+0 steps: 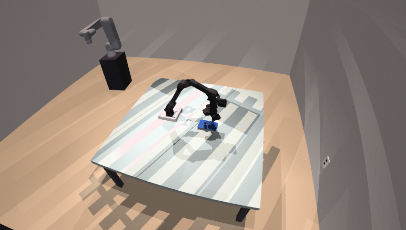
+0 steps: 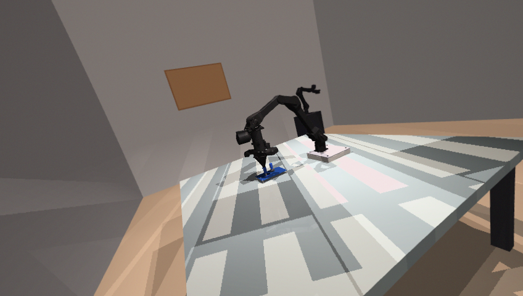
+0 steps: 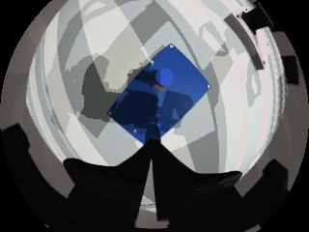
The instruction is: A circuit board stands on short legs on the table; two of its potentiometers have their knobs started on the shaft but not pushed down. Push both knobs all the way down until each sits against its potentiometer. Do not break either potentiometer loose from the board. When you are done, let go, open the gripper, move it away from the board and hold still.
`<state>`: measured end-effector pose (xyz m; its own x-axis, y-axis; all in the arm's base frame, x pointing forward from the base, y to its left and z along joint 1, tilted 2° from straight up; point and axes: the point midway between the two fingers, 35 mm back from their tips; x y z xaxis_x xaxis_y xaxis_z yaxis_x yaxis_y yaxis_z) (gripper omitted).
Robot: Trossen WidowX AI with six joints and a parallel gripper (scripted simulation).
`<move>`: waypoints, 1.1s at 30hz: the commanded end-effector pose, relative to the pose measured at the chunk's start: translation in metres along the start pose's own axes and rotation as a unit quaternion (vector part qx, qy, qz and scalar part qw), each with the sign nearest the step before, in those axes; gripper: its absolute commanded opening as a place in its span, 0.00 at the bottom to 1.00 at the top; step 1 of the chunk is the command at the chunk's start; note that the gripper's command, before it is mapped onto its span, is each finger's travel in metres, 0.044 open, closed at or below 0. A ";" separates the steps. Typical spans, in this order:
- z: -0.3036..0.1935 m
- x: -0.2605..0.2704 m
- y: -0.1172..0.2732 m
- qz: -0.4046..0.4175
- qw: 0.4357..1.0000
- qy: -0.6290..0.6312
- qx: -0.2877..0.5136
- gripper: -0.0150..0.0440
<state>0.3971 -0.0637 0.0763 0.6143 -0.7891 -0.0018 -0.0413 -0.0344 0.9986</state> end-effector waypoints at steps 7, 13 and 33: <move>-0.001 0.001 -0.015 -0.004 1.000 -0.001 -0.004 0.25; -0.001 0.001 -0.017 -0.004 1.000 -0.001 -0.004 0.25; 0.000 0.001 -0.021 -0.004 1.000 -0.001 -0.004 0.25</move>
<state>0.3972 -0.0635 0.0702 0.6143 -0.7891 0.0017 -0.0458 -0.0335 0.9984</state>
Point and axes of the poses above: the point midway between the two fingers, 35 mm back from their tips, its own y axis back along the fingers, its own x axis across the jaws, z = x × y, and after that the axes turned 14 degrees about y, right-handed
